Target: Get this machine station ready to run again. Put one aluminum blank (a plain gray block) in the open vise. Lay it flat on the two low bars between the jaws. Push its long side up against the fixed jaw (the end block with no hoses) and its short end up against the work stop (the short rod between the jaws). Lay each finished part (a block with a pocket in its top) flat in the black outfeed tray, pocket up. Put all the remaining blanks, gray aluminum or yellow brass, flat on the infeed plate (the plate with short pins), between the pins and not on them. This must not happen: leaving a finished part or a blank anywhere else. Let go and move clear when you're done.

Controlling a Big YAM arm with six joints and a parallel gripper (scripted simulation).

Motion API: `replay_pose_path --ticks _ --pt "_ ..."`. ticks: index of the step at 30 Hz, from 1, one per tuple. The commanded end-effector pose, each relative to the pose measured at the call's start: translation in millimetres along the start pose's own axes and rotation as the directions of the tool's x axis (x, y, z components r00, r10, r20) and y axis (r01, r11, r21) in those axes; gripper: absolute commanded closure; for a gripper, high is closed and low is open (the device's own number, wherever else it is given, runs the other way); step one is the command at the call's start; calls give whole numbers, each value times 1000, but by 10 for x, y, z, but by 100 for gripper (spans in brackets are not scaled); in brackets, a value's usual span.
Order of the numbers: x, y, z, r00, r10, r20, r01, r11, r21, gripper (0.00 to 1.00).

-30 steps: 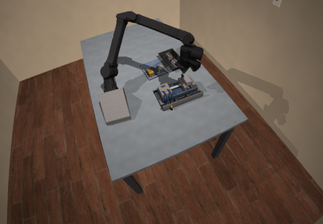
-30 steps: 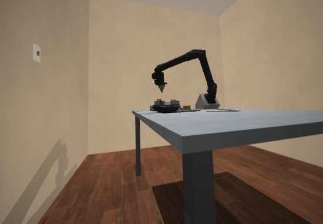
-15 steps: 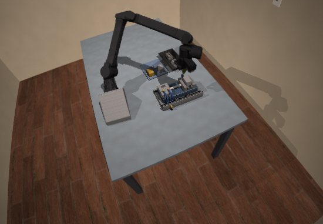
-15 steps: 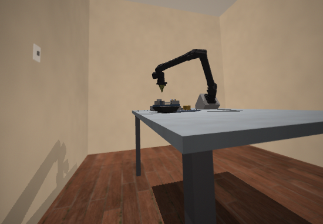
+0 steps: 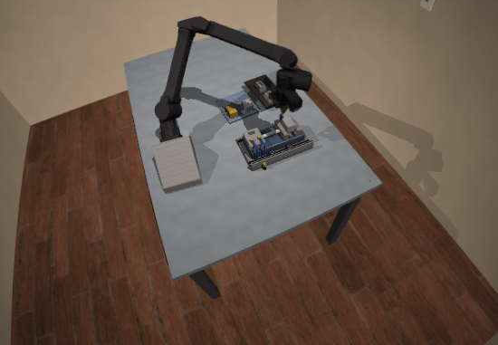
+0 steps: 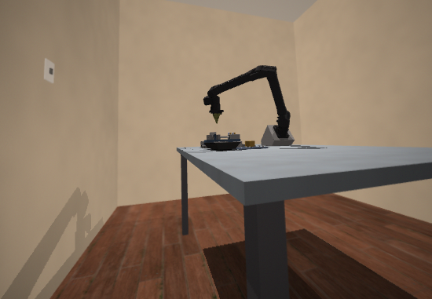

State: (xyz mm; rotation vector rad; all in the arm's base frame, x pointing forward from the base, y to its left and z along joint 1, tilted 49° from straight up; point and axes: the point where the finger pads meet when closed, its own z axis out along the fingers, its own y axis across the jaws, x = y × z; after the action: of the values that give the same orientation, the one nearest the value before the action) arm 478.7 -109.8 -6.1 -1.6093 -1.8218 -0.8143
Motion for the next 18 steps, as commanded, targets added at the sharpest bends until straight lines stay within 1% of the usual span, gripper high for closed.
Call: replay_pose_path --ticks 1,11,18 --pt "31 14 136 1000 -2 -8 2 1000 29 100" --pt "29 12 141 1000 -2 -9 3 1000 30 100" --pt "18 10 178 1000 -1 -7 1 1000 27 100"
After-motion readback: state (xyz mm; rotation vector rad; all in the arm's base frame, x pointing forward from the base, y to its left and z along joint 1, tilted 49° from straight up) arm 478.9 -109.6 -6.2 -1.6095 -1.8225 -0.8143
